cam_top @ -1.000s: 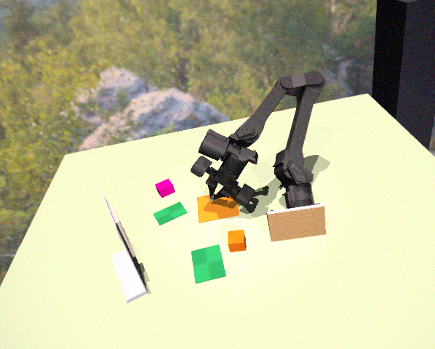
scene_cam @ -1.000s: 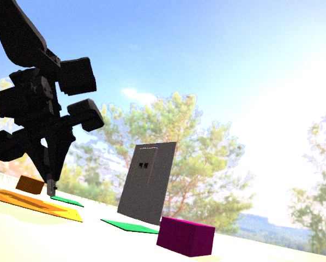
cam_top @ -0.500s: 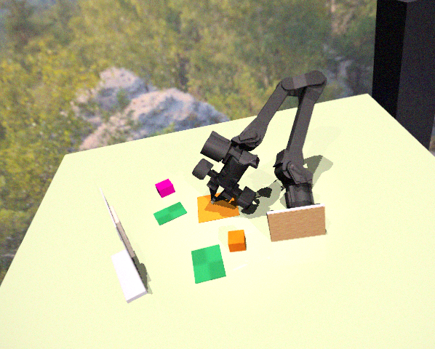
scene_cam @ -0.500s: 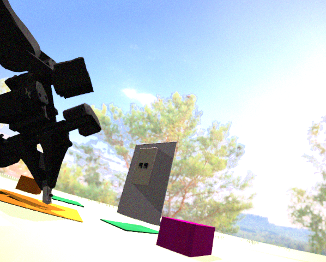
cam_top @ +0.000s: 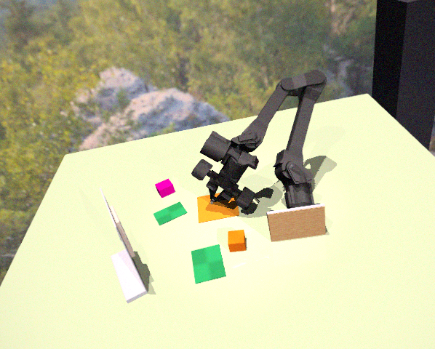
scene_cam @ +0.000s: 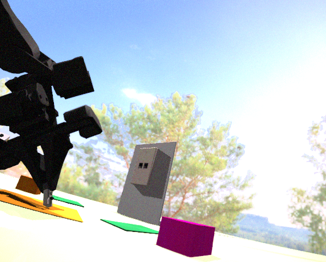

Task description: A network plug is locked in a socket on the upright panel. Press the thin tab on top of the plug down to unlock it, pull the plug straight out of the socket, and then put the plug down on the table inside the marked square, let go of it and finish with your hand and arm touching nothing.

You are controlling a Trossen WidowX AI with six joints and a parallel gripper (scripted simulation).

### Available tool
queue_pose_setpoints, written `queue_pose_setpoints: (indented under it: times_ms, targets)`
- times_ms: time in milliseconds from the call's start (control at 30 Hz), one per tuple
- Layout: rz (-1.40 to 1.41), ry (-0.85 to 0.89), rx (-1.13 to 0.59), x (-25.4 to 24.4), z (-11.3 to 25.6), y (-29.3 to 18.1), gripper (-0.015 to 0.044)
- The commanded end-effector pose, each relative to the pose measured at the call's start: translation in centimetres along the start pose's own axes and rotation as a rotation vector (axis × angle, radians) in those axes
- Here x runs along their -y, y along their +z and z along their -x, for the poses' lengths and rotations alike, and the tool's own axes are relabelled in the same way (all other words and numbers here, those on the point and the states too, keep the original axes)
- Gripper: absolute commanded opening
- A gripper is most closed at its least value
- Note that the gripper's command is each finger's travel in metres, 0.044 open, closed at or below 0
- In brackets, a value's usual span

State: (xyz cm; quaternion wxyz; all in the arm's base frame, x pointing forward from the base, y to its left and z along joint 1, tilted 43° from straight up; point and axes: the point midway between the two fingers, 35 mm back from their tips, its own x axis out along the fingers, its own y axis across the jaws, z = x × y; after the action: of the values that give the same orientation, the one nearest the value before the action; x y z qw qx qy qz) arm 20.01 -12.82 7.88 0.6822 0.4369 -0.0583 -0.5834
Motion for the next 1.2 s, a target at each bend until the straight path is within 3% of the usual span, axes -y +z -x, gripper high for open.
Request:
queue_pose_setpoints:
  times_ms: [0,333,533,1167]
  targets:
    - [0.009,-0.005,-0.003,0.2,-0.2,0.0,0.0000]
    - [0.000,0.000,0.000,0.0,-0.2,0.0,0.0000]
    - [0.000,0.000,0.000,0.0,-0.2,0.0,0.0156]
    - [0.000,-0.011,-0.006,0.2,0.8,-0.3,0.0156]
